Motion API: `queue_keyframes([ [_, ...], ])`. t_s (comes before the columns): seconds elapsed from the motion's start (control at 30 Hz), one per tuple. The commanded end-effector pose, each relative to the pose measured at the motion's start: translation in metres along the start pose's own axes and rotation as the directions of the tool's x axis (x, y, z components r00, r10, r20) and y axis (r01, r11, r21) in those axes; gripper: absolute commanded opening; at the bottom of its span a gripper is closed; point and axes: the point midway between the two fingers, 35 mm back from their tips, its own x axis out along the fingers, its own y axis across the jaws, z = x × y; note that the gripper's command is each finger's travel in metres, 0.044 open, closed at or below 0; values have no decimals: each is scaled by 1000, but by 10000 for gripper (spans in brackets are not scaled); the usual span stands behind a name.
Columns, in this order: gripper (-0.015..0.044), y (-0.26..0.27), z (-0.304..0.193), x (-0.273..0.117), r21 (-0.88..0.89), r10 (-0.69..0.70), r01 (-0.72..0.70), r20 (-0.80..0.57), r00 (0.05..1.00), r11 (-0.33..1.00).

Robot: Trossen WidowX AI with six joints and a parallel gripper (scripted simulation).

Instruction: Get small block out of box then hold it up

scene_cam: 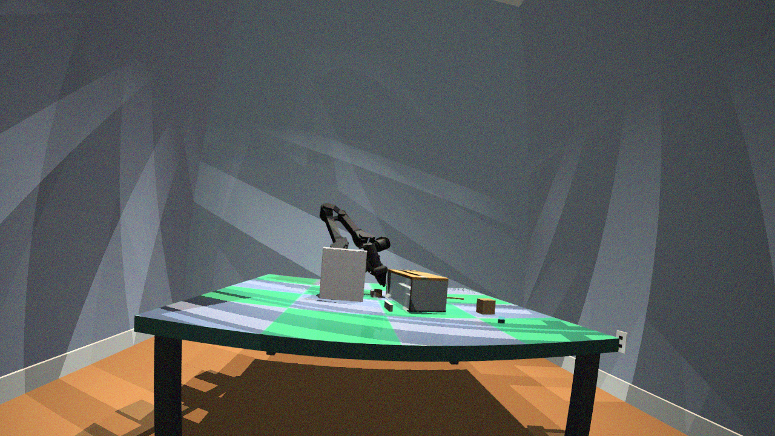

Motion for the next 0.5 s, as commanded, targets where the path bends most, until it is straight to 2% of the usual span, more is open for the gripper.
queue_keyframes([
  [0.0,285,2,4,6,5,6,-6,2,1000,1000],
  [0.47,285,2,15,26,7,3,-3,1,1000,1000],
])
